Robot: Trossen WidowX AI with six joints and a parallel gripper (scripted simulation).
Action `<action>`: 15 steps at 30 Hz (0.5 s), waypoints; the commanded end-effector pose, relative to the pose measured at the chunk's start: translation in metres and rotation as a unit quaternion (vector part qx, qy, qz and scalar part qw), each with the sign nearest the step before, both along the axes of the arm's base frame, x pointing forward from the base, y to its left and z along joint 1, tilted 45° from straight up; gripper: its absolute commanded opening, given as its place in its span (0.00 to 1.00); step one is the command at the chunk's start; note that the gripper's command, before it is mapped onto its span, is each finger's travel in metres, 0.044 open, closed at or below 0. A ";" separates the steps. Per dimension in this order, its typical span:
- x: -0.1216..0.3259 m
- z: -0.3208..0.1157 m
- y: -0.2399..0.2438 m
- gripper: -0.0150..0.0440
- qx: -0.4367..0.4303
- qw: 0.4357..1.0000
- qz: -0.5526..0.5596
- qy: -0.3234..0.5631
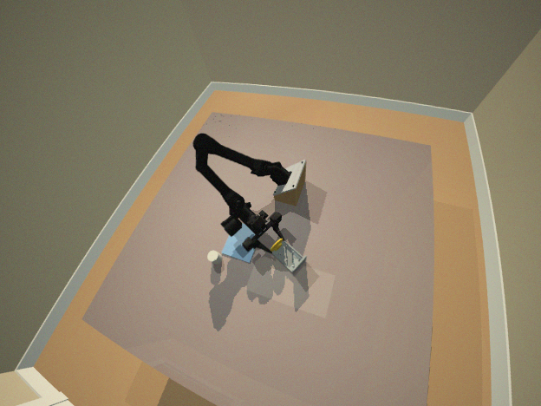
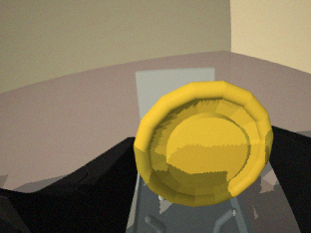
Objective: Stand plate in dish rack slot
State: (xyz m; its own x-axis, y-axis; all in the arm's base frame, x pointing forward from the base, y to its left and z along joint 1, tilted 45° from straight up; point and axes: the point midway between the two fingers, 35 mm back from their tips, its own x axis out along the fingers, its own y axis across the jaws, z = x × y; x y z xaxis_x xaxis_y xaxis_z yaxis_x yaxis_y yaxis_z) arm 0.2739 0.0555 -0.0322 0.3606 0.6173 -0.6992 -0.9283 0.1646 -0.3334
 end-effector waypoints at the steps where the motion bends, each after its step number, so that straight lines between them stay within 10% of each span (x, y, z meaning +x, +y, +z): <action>1: -0.003 -0.005 0.002 0.25 0.001 1.000 -0.001 0.005; 15: -0.002 -0.022 -0.007 0.25 -0.001 1.000 0.001 -0.005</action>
